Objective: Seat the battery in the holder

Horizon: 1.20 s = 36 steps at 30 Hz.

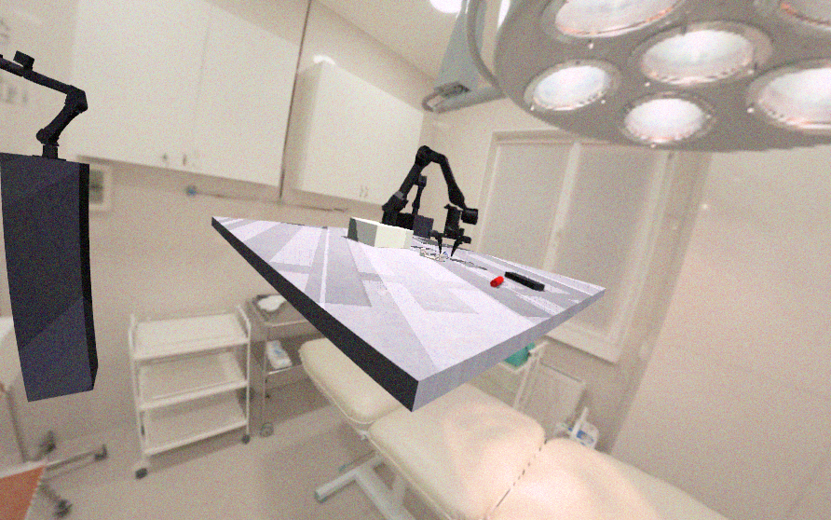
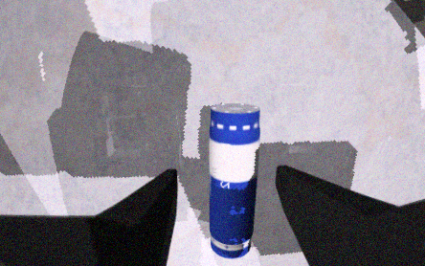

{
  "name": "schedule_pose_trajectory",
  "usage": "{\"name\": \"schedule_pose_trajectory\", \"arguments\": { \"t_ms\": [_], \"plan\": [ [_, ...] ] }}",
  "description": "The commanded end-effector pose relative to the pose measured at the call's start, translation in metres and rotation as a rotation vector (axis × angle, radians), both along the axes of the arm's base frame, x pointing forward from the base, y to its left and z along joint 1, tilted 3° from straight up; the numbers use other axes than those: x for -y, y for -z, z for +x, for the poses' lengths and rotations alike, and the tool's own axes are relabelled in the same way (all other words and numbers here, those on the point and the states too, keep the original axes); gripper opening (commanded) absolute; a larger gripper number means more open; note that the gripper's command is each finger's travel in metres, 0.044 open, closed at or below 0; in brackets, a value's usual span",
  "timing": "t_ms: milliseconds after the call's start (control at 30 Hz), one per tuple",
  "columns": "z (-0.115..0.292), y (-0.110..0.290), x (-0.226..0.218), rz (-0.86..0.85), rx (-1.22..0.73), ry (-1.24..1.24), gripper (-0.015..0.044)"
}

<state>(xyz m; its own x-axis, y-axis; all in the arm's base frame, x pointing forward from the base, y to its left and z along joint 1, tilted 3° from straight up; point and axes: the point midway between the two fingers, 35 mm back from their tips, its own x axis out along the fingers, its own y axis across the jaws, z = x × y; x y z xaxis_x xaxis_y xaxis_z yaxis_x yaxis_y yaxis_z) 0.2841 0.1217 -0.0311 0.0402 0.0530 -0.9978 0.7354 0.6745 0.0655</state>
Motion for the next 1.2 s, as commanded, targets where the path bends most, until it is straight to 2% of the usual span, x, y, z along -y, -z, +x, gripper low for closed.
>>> {"name": "schedule_pose_trajectory", "arguments": {
  "t_ms": [0, 133, 267, 467, 667, 833, 1167],
  "plan": [
    [-0.003, 0.004, 0.000, 0.001, -0.007, 0.005, 0.0199],
    [-0.003, 0.004, 0.000, 0.001, -0.007, 0.005, 0.0094],
    [-0.003, 0.004, 0.000, 0.001, -0.007, 0.005, 0.0067],
    [-0.002, 0.003, 0.000, 0.001, -0.007, 0.005, 0.0064],
    [-0.003, -0.040, 0.002, 0.001, -0.007, 0.005, 0.0064],
    [-0.004, -0.046, 0.003, 0.001, -0.006, -0.001, 0.0064],
    [0.011, -0.053, 0.045, -0.016, 0.013, -0.315, 0.0064]
  ]
}}
